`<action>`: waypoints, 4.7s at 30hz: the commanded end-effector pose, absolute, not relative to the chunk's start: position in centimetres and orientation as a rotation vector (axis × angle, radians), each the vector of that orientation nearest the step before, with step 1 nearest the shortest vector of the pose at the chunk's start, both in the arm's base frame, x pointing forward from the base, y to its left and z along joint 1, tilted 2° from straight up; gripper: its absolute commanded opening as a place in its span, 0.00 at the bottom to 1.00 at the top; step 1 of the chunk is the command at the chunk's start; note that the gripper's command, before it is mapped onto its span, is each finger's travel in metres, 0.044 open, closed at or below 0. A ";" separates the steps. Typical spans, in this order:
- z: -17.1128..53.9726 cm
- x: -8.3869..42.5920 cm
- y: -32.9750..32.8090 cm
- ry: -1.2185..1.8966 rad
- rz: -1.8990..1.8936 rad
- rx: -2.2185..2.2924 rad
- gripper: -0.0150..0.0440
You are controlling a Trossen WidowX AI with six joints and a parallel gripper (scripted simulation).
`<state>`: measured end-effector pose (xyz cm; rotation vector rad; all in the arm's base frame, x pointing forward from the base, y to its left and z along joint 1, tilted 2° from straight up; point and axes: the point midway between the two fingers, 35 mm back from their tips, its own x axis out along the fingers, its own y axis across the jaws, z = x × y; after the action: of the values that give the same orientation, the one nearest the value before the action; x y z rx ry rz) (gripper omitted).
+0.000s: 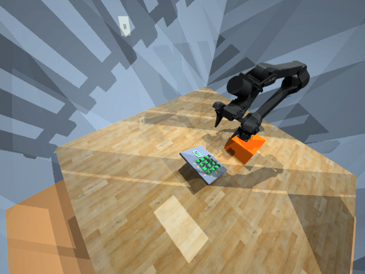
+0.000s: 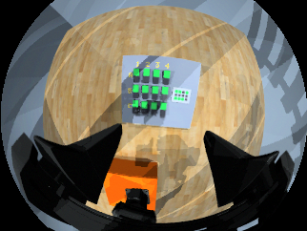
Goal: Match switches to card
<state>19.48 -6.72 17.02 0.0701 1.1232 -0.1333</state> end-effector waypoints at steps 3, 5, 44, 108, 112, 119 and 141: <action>15.6 21.4 -6.6 1.125 -0.135 0.071 0.80; 13.3 23.9 -5.9 1.126 -0.137 0.073 0.71; 3.7 29.7 -4.2 1.095 -0.143 0.074 0.25; 8.3 27.7 -3.9 1.119 -0.141 0.076 0.25; 9.0 27.2 -3.8 1.122 -0.142 0.076 0.25; 9.9 28.5 -6.4 1.121 -0.143 0.074 0.25; 5.1 30.9 -6.8 1.146 -0.143 0.076 0.25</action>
<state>30.84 -6.86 5.68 0.0762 1.1398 -0.1474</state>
